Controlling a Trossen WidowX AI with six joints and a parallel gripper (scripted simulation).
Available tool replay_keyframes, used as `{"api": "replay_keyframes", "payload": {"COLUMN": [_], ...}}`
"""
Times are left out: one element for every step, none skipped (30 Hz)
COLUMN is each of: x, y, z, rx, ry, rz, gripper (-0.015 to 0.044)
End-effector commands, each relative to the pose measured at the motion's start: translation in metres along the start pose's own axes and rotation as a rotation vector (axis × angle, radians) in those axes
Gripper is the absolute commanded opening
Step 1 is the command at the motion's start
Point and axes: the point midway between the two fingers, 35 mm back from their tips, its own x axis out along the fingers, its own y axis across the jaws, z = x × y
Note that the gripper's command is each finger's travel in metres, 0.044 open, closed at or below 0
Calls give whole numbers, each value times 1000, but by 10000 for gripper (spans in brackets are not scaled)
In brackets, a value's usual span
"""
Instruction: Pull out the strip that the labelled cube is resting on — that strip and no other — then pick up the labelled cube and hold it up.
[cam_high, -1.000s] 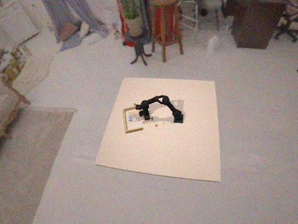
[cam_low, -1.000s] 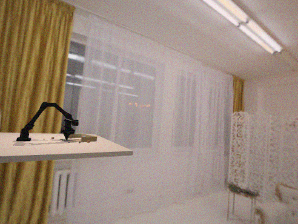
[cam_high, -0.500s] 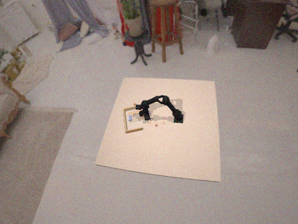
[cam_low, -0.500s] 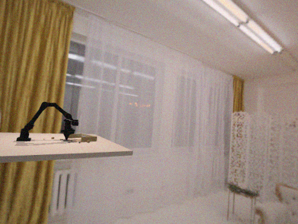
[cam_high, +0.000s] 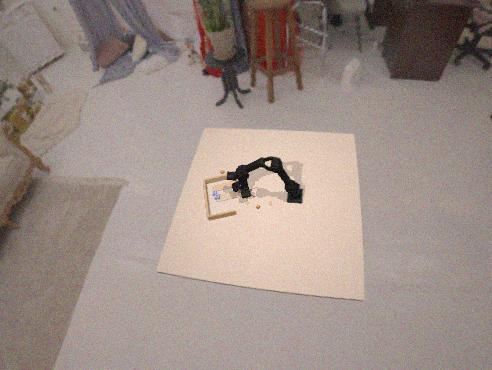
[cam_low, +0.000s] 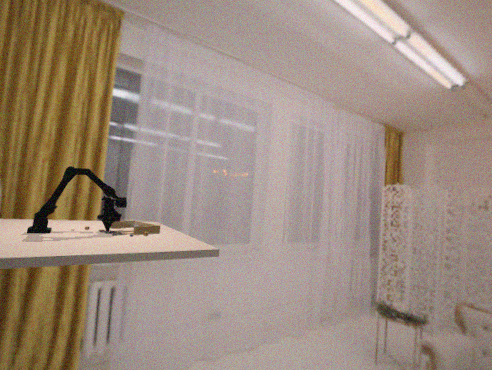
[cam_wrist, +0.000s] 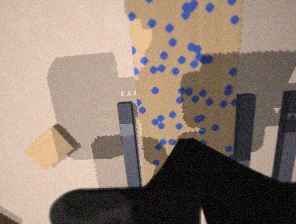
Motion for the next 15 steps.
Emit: {"api": "replay_keyframes", "payload": {"x": [5, 5, 5, 5, 5, 5, 5, 5, 5, 5, 5, 5, 5, 5, 5], "y": [1, 1, 1, 1, 1, 1, 1, 1, 1, 1, 1, 1, 1, 1, 1], "z": [-14, -16, -17, -19, -20, -22, -23, -25, -26, -28, -29, -31, -32, -34, -35], "rx": [2, 2, 2, 2, 2, 2, 2, 2, 2, 2, 2, 2, 2, 2, 2], "ry": [25, 25, 25, 25, 26, 26, 26, 26, 26, 26, 26, 26, 26, 27, 27], "rz": [5, 5, 5, 5, 5, 5, 5, 5, 5, 5, 5, 5, 5, 5, 5], "gripper": [0, 0, 0, 0, 0, 0, 0, 0, 0, 0, 0, 0, 0, 0, 0]}}
